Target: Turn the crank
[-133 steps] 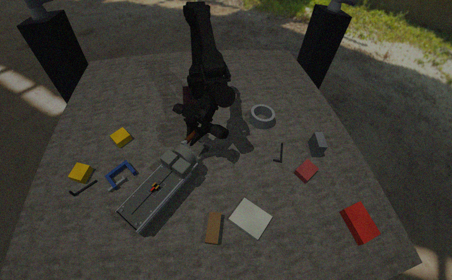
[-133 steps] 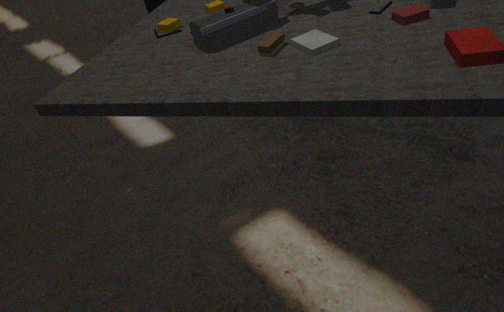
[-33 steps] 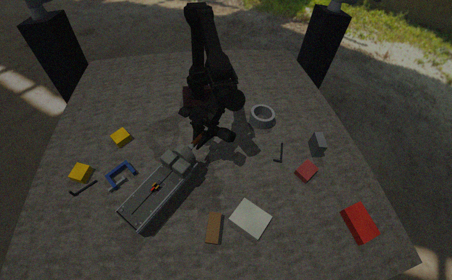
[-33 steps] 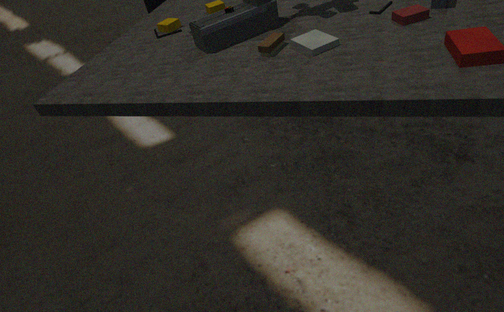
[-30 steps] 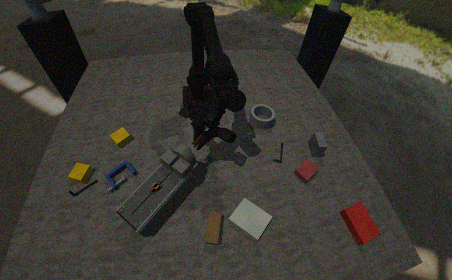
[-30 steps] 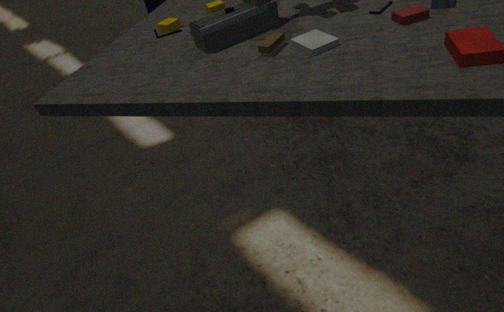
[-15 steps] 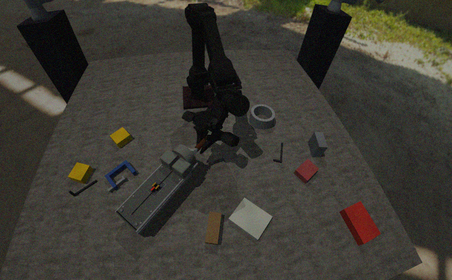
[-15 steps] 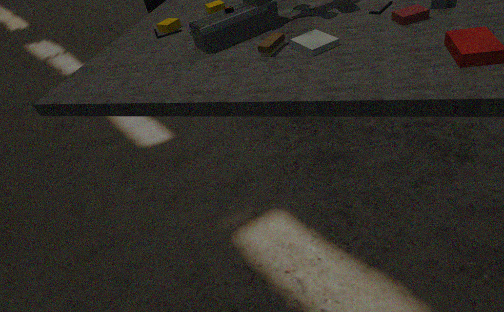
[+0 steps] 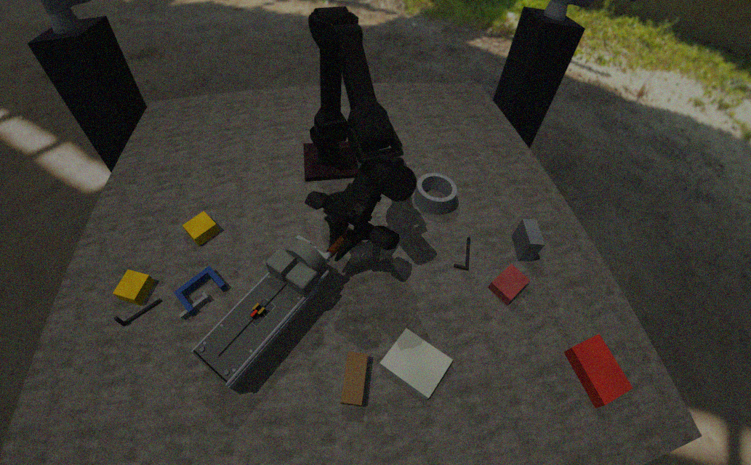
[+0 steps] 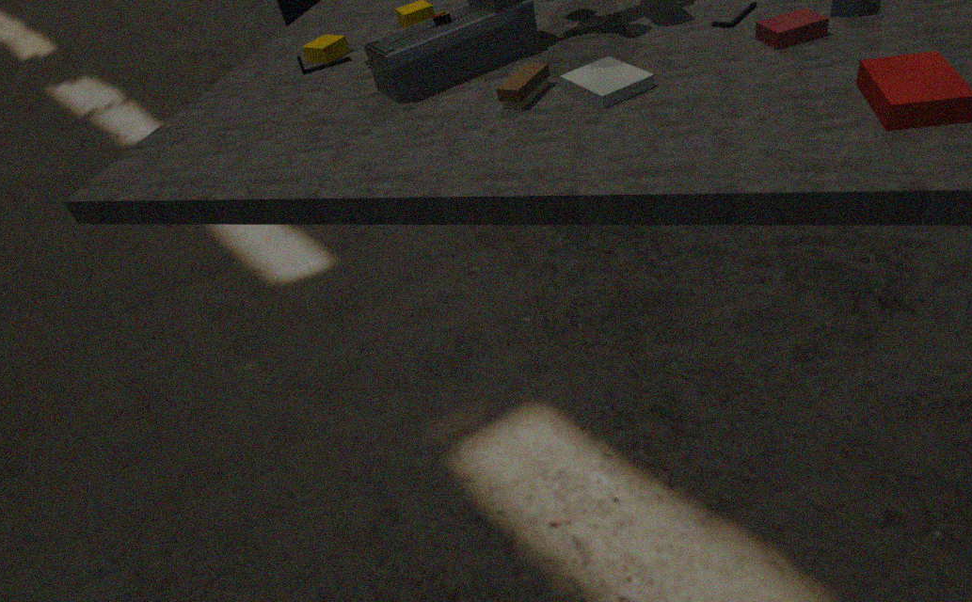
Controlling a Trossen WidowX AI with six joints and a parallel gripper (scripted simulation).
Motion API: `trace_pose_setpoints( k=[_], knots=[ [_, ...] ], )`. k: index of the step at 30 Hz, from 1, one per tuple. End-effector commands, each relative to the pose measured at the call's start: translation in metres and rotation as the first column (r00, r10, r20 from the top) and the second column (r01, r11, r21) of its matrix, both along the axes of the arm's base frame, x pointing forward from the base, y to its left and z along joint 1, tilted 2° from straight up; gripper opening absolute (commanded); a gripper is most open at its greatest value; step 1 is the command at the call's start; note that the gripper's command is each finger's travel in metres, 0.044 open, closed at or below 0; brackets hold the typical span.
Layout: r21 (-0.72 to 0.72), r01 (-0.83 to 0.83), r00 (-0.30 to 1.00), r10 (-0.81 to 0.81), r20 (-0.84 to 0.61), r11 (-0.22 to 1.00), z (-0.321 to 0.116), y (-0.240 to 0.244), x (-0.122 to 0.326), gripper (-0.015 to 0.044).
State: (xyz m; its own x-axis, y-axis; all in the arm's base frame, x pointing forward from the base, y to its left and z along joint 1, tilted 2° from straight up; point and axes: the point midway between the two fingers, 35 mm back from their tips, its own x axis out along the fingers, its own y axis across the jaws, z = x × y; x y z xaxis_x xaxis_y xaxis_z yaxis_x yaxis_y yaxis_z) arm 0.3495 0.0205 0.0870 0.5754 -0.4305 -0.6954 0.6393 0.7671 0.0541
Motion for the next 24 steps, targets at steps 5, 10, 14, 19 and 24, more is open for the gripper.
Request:
trace_pose_setpoints(
  k=[5,10,14,19,24],
  knots=[
    [0.006,-0.001,1.000,0.001,-0.007,1.000,-0.013,0.000,0.001,0.0000],
    [0.006,-0.001,1.000,0.001,-0.007,1.000,-0.017,-0.001,0.000,0.0000],
    [0.006,-0.001,1.000,0.001,-0.007,1.000,-0.020,-0.002,-0.001,0.0000],
    [0.006,-0.001,1.000,0.001,-0.007,1.000,-0.023,-0.003,-0.002,0.0000],
    [0.005,-0.001,1.000,0.001,-0.007,1.000,-0.025,-0.004,-0.003,0.0000]
  ],
)
